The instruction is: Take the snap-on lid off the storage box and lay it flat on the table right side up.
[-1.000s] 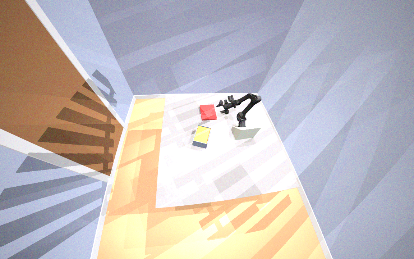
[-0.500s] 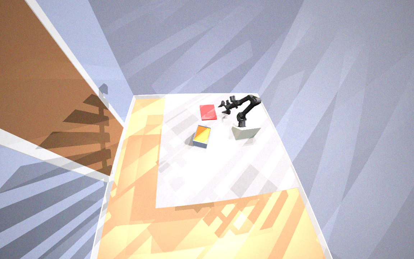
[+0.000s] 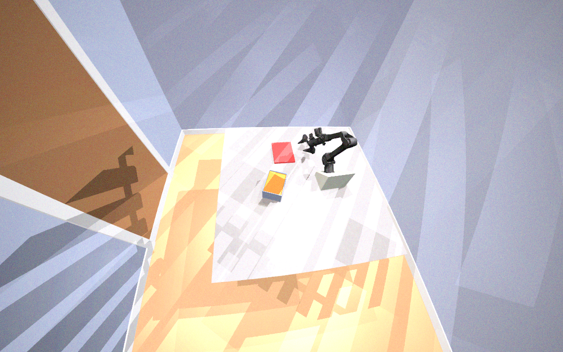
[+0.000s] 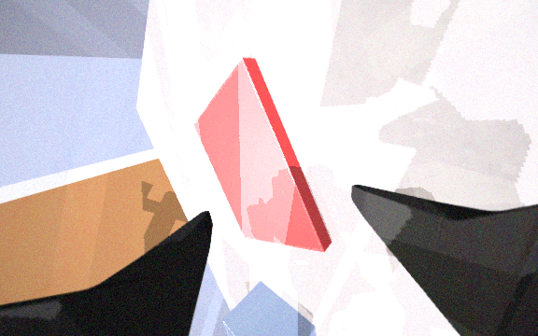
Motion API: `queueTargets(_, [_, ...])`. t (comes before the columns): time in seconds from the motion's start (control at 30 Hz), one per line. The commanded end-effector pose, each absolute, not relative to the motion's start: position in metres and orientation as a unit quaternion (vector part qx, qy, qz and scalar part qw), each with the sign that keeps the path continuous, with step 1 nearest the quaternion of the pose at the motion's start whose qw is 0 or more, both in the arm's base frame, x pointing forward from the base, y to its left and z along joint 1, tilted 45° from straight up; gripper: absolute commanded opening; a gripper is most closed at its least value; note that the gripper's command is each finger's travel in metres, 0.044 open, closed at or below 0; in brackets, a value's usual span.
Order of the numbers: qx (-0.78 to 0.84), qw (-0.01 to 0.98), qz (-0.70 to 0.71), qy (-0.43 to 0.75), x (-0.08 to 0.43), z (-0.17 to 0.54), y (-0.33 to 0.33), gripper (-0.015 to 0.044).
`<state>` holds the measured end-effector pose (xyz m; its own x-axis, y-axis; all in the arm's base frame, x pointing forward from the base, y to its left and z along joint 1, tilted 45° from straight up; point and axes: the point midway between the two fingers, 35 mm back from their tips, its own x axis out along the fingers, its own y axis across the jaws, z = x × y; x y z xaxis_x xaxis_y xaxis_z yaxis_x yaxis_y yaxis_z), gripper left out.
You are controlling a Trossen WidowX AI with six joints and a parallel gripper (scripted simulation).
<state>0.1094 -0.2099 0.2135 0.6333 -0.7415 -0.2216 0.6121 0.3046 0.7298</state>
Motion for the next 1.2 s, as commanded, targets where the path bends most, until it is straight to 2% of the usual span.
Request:
queueTargets(0.0, [0.408,0.807,-0.419,-0.079,0.107,0.221,-0.201,0.0440])
queueTargets(0.7, [0.408,0.807,-0.420,-0.078,0.097,0.244,-0.167,0.0440])
queueTargets(1.17, [0.408,0.807,-0.420,-0.078,0.097,0.240,-0.172,0.0440])
